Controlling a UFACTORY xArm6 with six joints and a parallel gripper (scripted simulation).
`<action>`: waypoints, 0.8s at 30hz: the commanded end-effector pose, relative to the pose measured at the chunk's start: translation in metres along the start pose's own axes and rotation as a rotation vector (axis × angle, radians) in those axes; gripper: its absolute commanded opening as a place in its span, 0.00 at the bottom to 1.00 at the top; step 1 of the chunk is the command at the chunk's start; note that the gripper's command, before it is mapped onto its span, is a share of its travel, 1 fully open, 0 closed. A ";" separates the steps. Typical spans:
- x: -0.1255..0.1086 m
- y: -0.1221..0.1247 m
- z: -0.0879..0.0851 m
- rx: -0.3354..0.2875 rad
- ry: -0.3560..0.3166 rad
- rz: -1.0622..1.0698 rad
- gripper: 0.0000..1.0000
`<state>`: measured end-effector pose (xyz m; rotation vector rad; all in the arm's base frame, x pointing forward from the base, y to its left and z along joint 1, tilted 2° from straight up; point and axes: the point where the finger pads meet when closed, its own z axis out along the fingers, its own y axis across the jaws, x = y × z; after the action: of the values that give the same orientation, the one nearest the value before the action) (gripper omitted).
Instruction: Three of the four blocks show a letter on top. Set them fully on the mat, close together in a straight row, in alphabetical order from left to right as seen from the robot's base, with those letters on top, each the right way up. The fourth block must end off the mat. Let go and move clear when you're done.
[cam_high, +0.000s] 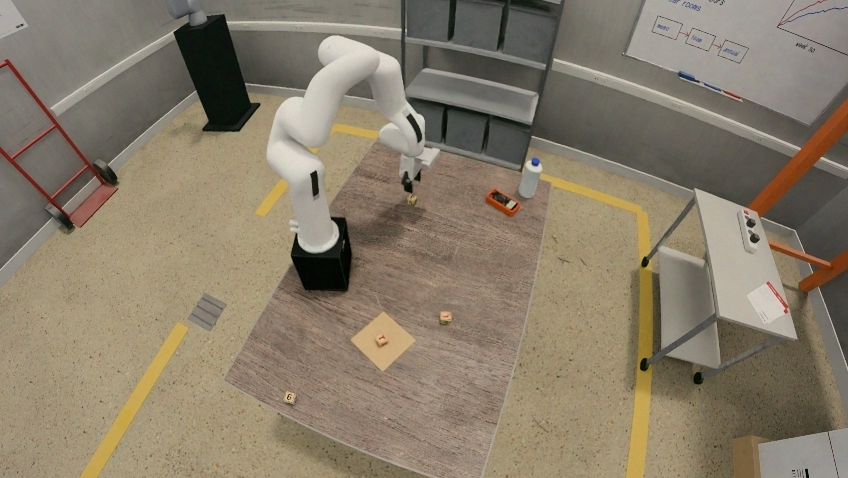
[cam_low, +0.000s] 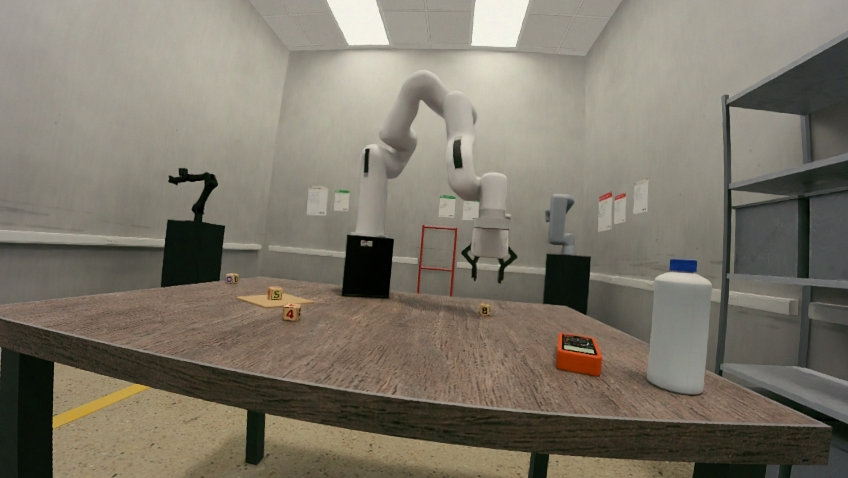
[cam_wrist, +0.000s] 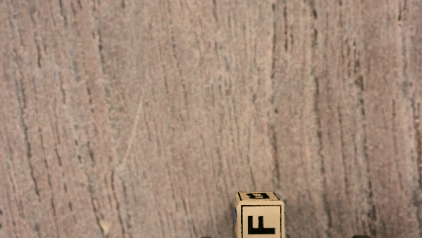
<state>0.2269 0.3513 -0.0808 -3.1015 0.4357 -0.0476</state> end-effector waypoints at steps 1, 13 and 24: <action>0.000 -0.001 -0.001 0.003 0.001 0.000 0.69; 0.000 -0.001 0.005 0.003 0.001 0.000 0.69; 0.000 -0.001 0.019 0.003 0.001 0.000 0.69</action>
<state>0.2273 0.3513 -0.0967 -3.1017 0.4357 -0.0473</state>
